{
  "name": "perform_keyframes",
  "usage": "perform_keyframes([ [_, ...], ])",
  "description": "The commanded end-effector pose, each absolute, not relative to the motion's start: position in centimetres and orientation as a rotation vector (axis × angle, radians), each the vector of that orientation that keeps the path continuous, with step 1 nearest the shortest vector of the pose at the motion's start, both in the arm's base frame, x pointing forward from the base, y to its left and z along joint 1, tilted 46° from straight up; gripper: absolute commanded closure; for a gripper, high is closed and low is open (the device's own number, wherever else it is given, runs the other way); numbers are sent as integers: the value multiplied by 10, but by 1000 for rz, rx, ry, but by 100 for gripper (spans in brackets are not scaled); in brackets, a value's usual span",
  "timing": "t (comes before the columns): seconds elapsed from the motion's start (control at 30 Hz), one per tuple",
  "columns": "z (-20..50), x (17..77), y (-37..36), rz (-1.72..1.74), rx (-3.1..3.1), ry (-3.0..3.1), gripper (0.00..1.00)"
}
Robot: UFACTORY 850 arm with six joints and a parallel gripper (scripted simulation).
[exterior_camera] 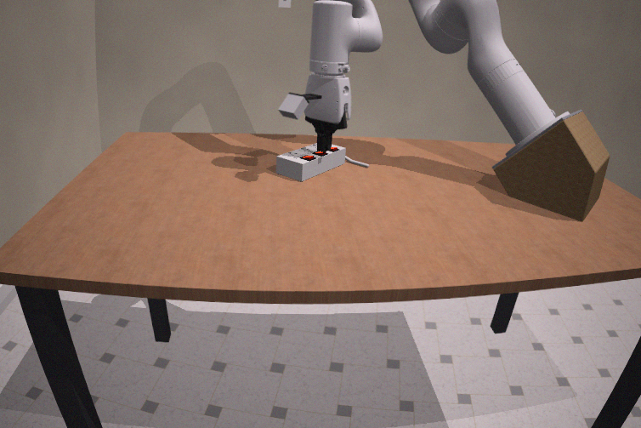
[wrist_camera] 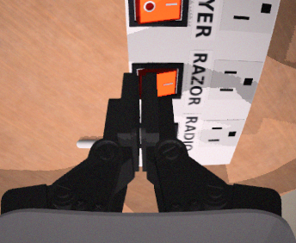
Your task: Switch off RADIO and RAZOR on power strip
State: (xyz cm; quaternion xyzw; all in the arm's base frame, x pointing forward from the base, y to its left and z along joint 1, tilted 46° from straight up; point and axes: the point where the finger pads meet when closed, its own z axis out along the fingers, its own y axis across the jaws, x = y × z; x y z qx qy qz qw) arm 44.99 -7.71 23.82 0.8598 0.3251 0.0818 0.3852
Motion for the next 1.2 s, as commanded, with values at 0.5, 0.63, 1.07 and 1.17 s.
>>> perform_keyframes([
  [0.5,239,450,-77,210,2190,828,100],
  [0.63,238,450,-77,210,2190,828,100],
  [1.07,236,452,-79,210,2190,828,100],
  [1.17,235,452,-80,210,2190,828,100],
])
